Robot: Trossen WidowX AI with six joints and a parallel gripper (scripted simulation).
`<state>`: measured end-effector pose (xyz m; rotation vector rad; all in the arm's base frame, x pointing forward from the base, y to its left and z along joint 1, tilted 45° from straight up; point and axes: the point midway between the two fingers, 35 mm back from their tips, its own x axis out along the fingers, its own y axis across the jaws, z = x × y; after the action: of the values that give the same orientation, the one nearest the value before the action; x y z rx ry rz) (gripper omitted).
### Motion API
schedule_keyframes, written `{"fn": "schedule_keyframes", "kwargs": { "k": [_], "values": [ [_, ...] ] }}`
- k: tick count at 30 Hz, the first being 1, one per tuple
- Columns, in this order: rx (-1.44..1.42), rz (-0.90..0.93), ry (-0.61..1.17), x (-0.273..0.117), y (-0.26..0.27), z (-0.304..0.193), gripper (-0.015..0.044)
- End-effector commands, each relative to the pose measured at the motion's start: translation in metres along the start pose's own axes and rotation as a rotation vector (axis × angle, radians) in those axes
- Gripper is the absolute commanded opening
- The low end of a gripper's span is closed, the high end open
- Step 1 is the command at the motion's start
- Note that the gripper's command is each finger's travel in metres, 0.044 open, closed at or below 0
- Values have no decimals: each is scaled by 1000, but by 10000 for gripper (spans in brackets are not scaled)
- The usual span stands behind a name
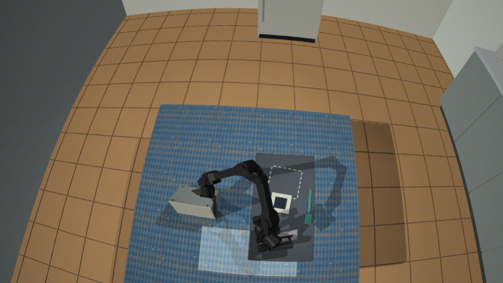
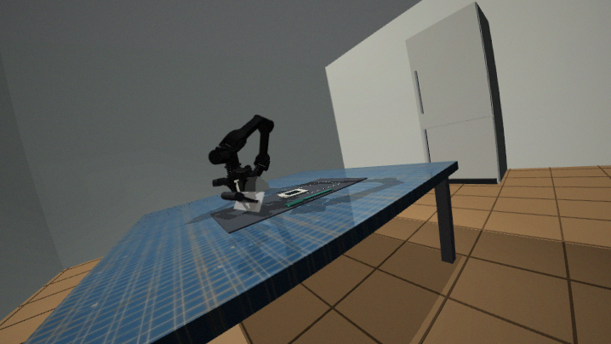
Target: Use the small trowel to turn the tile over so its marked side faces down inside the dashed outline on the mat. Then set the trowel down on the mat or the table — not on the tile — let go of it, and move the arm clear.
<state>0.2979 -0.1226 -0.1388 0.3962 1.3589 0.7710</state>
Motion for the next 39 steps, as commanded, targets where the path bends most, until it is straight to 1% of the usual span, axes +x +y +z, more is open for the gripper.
{"fn": "schedule_keyframes", "kwargs": {
  "k": [1, 5, 11, 27, 31, 39],
  "values": [
    [3, 2, -3, 6, 7, 1, 100],
    [3, 2, -3, 3, 8, 1, 100],
    [3, 3, -3, -37, 10, -2, 100],
    [8, 4, -8, -37, 10, -1, 100],
    [8, 4, -8, -37, 10, -2, 0],
    [8, 4, -8, -37, 10, -2, 0]
  ]
}}
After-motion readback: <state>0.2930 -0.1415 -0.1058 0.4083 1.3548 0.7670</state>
